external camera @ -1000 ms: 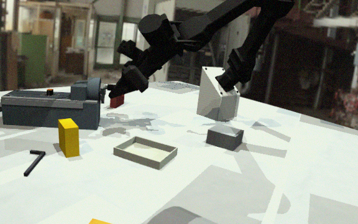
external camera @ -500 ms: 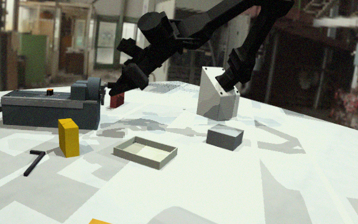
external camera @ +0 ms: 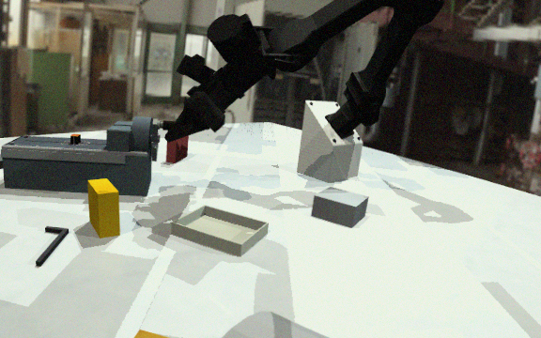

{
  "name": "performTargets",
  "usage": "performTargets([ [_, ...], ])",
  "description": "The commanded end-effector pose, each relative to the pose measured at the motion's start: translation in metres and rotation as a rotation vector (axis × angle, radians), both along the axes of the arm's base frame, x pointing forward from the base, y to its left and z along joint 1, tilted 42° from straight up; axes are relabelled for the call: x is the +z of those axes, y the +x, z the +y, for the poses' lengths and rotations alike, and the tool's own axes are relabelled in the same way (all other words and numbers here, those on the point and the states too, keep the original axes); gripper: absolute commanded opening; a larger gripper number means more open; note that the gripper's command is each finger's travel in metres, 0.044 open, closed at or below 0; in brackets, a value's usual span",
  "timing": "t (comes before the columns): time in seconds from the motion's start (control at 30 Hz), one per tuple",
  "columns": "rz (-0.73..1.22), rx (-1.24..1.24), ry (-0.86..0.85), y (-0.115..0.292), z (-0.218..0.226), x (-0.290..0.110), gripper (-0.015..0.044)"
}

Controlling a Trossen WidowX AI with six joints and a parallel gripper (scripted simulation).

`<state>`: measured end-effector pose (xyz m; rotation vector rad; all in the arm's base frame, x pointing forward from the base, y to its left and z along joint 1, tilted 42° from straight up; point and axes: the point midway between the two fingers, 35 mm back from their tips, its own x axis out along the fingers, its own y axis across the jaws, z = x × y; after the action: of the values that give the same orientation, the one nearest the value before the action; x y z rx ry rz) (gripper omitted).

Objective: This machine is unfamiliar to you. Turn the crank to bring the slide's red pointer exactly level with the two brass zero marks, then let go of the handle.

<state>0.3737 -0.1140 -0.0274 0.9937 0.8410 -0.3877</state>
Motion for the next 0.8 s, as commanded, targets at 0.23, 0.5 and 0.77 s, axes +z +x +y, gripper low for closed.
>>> performTargets([
  [0.23, 0.005, -0.014, -0.006, -0.0089, -0.0096, -0.0030, 0.0000],
  [0.5, 0.005, -0.014, -0.006, -0.0110, -0.0115, -0.0045, 0.0000],
  [0.77, 0.005, -0.014, -0.006, -0.0124, -0.0123, -0.0063, 0.0000],
])
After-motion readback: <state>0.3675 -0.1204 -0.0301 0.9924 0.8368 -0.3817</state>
